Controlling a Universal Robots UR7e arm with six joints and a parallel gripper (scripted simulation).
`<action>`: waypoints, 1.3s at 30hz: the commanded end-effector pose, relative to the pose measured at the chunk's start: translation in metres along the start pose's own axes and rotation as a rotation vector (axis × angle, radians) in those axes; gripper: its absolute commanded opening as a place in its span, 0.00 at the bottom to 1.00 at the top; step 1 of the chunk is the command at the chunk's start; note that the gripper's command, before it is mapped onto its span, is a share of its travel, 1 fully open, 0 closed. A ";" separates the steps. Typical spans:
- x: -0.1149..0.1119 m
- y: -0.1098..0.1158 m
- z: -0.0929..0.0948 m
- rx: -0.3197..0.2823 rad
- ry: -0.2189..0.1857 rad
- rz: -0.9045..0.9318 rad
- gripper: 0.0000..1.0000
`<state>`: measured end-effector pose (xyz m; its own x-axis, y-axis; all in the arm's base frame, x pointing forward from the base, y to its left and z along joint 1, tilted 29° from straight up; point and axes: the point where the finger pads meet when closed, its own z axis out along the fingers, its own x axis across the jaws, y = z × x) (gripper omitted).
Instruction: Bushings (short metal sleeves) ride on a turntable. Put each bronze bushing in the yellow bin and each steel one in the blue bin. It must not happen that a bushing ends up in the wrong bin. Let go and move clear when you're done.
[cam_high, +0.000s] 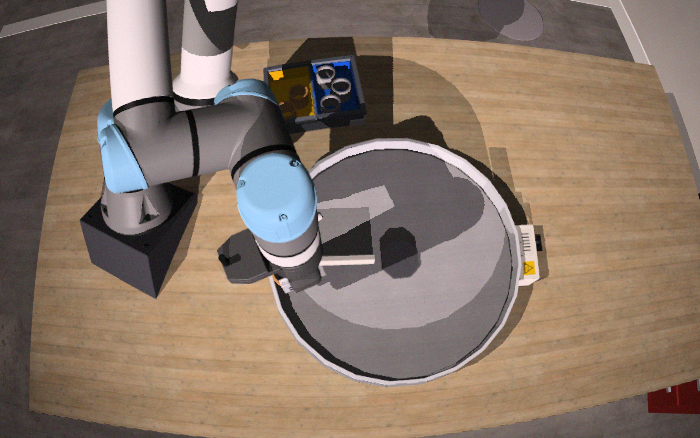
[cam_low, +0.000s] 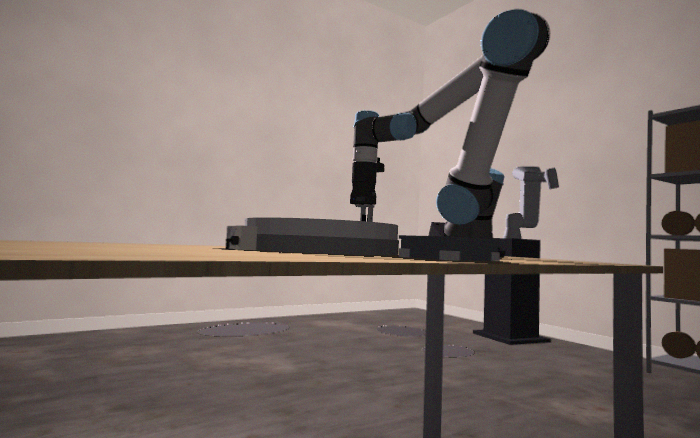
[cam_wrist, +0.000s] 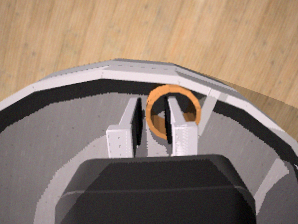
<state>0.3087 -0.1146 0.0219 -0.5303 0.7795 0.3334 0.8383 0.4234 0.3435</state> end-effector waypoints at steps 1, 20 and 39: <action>0.001 0.000 0.008 -0.001 0.003 0.001 0.45; 0.001 0.000 0.011 -0.001 0.004 0.001 0.45; -0.001 0.000 0.008 0.000 -0.002 0.000 0.00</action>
<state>0.3106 -0.1123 0.0148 -0.5306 0.7810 0.3295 0.8378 0.4242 0.3437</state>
